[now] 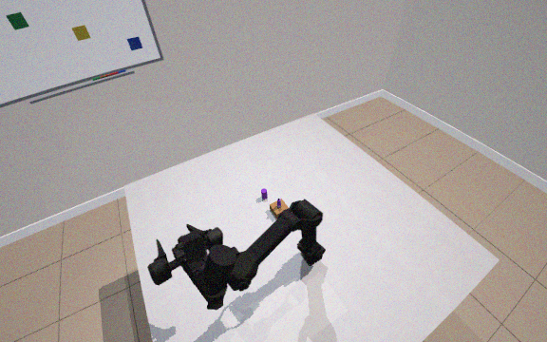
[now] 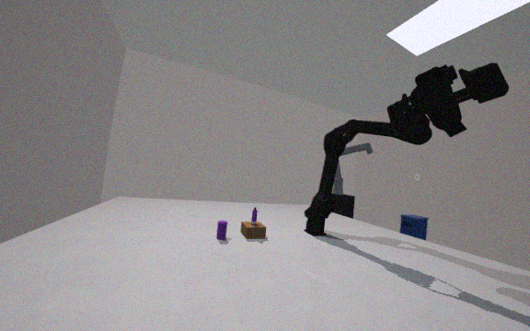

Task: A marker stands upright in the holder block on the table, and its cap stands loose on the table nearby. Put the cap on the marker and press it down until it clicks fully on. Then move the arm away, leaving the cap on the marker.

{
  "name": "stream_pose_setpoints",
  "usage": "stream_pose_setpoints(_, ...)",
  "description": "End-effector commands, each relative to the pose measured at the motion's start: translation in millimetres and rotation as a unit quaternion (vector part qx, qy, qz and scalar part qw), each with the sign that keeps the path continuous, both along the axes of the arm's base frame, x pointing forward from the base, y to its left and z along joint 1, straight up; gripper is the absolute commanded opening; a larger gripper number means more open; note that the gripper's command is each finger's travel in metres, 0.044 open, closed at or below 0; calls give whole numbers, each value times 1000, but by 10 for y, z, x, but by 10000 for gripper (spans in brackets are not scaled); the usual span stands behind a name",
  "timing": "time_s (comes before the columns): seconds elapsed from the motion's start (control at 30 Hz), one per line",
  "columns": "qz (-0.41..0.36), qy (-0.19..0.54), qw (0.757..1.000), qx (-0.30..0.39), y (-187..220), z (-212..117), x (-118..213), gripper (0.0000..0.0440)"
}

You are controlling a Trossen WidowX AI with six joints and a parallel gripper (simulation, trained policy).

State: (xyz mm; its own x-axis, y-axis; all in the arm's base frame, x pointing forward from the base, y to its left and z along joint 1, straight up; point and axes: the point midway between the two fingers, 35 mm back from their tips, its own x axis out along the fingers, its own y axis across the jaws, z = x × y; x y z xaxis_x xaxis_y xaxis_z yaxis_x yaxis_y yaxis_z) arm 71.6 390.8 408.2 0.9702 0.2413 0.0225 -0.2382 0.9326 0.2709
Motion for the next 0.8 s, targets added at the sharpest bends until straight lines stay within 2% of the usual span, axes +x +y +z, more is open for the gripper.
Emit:
stream_pose_setpoints(0.0,1,-1,1000,0,1,11,11,375)
stream_pose_setpoints(0.13,3,-8,1000,-2,6,56,83,274)
stream_pose_setpoints(0.2,6,-12,1000,-4,14,77,123,237)
stream_pose_setpoints(0.77,48,-34,998,-13,74,261,302,273)
